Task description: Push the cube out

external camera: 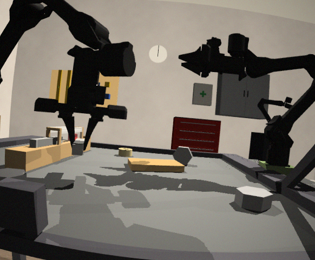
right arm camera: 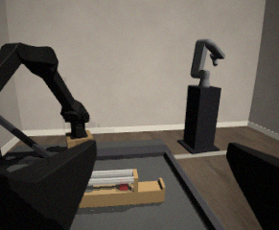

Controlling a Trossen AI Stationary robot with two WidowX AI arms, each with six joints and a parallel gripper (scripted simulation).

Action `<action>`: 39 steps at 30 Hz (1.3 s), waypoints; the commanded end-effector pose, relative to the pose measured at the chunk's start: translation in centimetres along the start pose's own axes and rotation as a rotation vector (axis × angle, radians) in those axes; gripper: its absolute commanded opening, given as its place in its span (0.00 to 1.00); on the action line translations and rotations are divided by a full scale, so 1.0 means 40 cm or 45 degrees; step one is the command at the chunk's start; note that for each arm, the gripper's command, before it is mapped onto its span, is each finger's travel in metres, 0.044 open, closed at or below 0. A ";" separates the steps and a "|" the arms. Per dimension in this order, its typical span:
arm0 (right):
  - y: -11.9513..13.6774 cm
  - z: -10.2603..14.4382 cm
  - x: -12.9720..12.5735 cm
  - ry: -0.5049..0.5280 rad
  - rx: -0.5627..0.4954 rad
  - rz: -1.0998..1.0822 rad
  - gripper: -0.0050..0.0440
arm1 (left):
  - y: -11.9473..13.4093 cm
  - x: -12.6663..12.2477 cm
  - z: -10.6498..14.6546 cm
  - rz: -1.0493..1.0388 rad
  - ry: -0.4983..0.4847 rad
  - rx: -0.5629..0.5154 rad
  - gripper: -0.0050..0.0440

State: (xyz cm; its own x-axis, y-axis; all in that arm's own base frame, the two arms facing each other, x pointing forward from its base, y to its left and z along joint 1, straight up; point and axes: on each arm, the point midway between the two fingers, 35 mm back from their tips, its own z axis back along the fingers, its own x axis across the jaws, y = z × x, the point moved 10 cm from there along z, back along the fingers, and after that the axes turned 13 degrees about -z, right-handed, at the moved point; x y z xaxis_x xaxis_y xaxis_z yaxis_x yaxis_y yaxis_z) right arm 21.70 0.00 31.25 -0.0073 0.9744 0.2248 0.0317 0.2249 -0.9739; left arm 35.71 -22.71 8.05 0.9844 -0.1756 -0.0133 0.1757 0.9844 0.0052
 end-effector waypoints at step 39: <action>-0.013 0.003 0.003 -0.005 -0.022 0.000 0.92 | -0.017 -0.291 0.086 -0.366 -0.077 -0.028 0.10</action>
State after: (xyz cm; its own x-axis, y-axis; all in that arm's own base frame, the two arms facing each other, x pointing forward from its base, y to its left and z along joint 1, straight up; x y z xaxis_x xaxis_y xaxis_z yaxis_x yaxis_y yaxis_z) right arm 21.70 0.00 31.25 -0.0073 0.9744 0.2248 0.0317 0.2249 -0.9739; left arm 25.20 -21.56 10.45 0.9069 -0.4213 -0.0060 0.4213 0.9069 0.0014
